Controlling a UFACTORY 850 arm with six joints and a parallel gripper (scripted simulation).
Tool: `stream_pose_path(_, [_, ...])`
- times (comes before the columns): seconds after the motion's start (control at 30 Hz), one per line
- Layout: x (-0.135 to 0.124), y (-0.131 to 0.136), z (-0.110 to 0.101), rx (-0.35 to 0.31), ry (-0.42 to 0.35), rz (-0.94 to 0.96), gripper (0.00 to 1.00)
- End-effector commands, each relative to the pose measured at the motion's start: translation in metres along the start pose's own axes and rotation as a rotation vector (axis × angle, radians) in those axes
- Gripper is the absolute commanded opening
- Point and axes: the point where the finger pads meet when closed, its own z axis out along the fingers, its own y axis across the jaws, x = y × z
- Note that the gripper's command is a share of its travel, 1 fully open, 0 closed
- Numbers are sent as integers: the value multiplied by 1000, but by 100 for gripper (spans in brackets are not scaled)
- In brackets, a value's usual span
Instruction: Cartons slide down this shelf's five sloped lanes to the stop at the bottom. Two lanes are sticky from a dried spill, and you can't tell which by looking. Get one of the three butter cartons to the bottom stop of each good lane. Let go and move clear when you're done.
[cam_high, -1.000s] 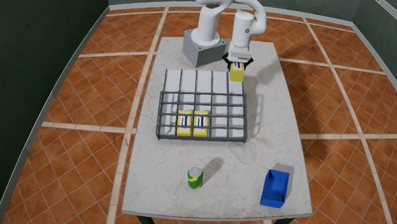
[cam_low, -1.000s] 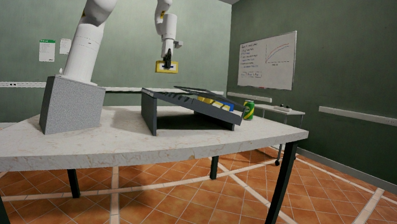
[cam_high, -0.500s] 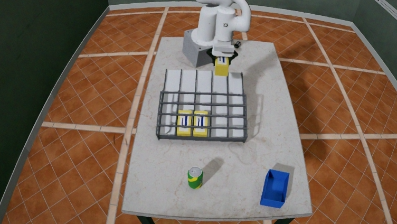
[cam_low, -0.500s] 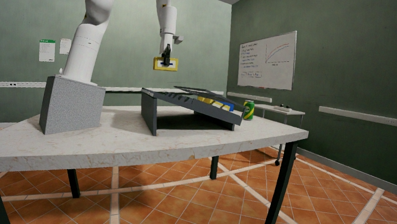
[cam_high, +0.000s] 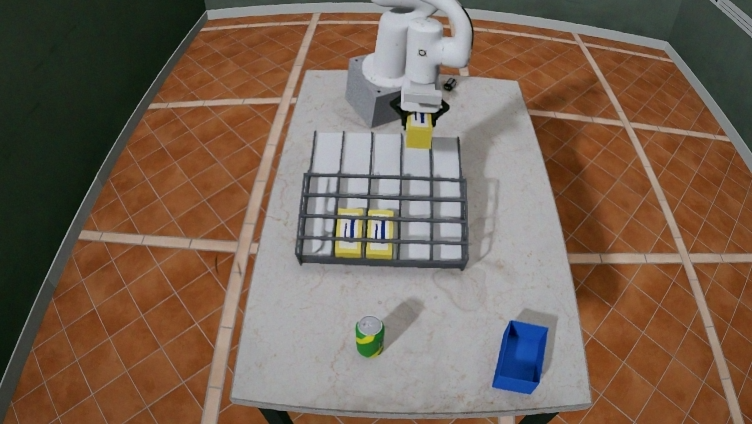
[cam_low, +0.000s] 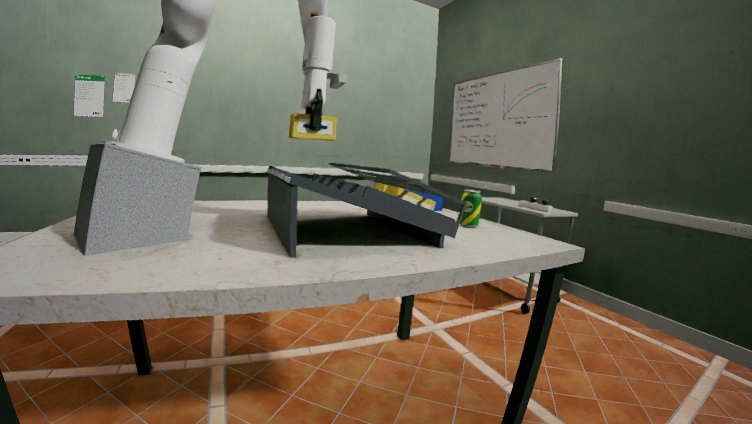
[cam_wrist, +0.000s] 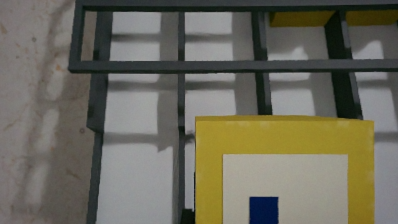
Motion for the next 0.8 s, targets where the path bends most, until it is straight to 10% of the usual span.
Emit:
stream_pose_path(0.0, [1, 0, 0, 2, 2, 0, 0])
stream_pose_path(0.17, [1, 0, 0, 2, 2, 0, 0])
stream_pose_path(0.2, [1, 0, 30, 2, 2, -1, 0])
stream_pose_path(0.73, [1, 0, 30, 2, 2, -1, 0])
stream_pose_path(0.77, [1, -1, 40, 2, -98, -1, 0])
